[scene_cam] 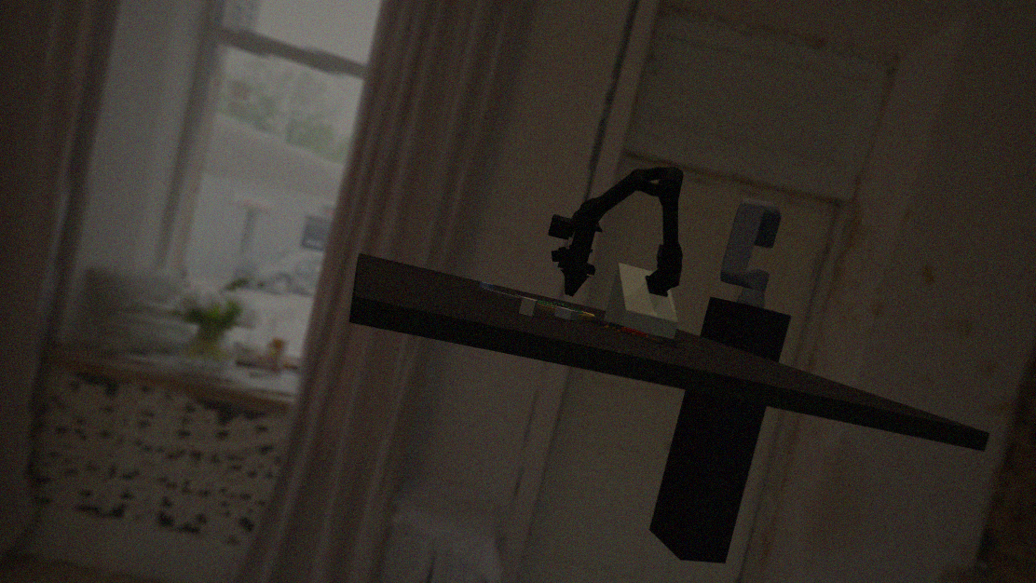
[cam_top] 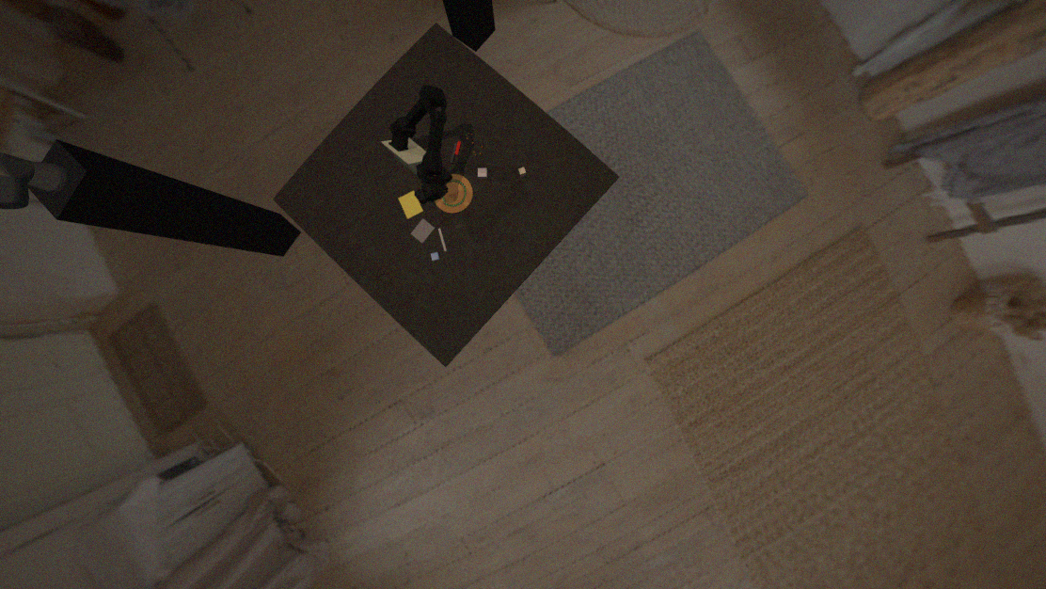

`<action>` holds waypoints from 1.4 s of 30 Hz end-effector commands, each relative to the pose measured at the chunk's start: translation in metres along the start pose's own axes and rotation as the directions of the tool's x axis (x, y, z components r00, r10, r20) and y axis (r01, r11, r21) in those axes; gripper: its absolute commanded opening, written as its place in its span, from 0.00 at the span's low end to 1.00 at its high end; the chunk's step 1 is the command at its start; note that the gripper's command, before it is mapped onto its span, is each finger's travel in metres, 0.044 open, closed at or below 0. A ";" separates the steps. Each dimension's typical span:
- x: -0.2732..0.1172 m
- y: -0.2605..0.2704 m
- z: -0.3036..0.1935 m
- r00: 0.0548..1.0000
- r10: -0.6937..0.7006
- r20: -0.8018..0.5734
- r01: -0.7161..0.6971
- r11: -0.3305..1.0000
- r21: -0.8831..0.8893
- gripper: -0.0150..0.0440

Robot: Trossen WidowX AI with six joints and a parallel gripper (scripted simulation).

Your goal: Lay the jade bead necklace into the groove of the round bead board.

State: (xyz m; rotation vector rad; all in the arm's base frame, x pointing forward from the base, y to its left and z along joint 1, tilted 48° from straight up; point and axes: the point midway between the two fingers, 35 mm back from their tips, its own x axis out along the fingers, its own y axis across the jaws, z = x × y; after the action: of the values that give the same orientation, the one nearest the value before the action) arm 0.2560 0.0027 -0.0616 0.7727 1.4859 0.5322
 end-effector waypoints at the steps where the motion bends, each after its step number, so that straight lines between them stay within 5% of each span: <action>1: 0.002 0.001 0.001 1.000 -0.005 -0.003 0.005 1.000 -0.008 0.46; 35: 0.036 0.001 0.001 1.000 -0.003 -0.003 0.003 1.000 -0.008 0.46; 39: 0.035 0.001 0.003 1.000 -0.008 0.001 0.008 1.000 -0.019 0.28; 42: 0.035 0.001 0.003 1.000 -0.008 0.001 0.008 1.000 -0.019 0.25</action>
State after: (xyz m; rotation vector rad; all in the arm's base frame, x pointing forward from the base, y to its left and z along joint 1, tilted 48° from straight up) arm 0.2605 0.0288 -0.0844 0.7516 1.4815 0.5391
